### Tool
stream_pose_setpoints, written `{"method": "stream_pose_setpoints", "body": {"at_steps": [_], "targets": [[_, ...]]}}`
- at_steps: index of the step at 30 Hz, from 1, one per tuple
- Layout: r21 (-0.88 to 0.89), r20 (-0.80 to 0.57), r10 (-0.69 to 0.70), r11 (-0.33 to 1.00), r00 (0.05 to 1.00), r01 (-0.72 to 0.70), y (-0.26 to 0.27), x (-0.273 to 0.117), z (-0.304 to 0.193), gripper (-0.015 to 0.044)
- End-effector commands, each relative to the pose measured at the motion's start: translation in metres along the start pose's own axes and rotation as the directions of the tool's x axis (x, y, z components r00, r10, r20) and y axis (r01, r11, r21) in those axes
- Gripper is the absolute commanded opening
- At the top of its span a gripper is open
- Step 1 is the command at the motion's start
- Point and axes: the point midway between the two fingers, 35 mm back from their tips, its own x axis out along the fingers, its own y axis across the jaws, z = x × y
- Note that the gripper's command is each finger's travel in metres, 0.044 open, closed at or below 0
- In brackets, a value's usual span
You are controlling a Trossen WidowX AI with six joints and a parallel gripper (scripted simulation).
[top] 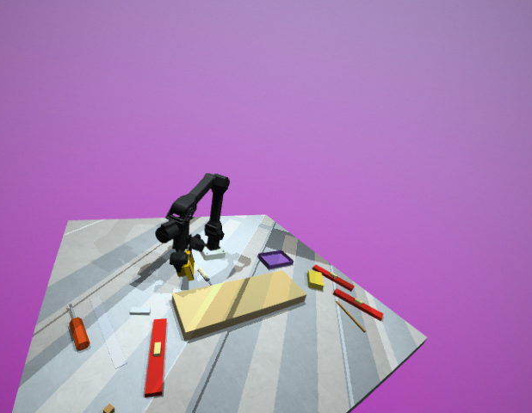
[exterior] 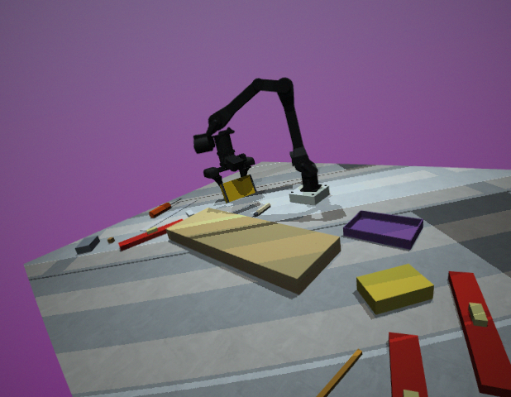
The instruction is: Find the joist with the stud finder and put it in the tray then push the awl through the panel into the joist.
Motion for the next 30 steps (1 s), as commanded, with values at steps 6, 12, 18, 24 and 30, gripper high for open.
{"method": "stream_pose_setpoints", "body": {"at_steps": [6,12,18,24,30], "targets": [[0.007,-0.071,0.002,1.0,0.997,-0.002,0.0015,0.0016,0.0027,0.0],[0.007,-0.099,0.005,1.0,0.995,-0.004,0.0017,0.0023,0.0036,0.0],[0.007,-0.146,0.009,1.0,0.989,-0.008,0.0019,0.0031,0.005,0.0],[0.008,-0.195,0.01,1.0,0.981,-0.008,0.0019,0.0037,0.0065,0.0],[0.01,-0.243,0.008,1.0,0.97,-0.006,0.0019,0.004,0.0079,0.0]]}}
